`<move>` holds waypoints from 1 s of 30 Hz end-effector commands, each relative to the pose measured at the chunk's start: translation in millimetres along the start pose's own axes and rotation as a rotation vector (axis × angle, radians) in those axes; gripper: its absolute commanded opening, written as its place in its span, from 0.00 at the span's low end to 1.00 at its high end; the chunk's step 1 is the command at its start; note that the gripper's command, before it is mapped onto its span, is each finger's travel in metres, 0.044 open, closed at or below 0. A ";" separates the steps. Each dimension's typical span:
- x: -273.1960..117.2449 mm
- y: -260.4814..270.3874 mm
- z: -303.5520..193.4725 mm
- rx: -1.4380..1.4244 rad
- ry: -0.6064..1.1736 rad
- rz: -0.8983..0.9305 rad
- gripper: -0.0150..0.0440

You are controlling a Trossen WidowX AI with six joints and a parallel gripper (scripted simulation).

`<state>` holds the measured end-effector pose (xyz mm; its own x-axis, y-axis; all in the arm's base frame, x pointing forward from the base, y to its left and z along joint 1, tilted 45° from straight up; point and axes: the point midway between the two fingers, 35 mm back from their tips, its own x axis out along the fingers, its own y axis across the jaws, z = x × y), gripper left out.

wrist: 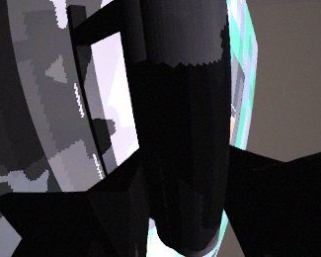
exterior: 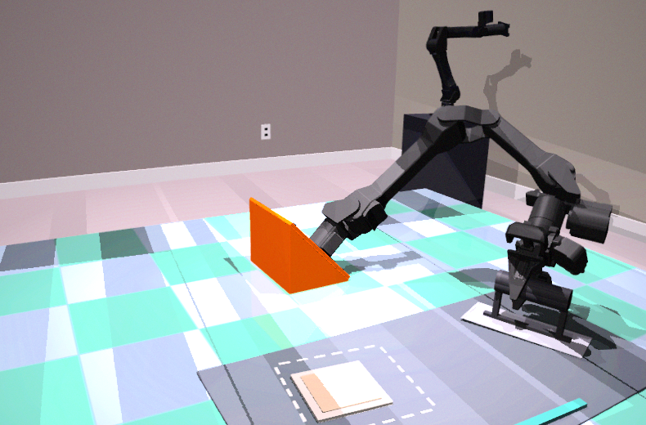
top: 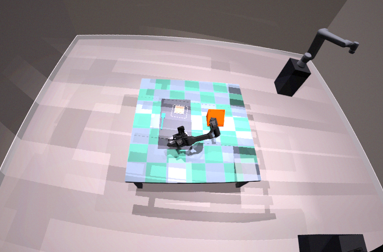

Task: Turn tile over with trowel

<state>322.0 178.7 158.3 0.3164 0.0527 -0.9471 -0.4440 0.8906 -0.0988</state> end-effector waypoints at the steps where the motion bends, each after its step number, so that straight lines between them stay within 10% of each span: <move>1: 3.6 -1.1 -1.4 0.008 0.003 -0.015 0.34; 11: 3.6 -1.1 -1.4 0.008 0.003 -0.015 0.76; 30: -38.0 -0.3 0.6 0.006 0.002 -0.012 0.76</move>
<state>314.5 176.6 176.6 0.3098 0.0389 -0.9500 -0.4373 0.8931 -0.1060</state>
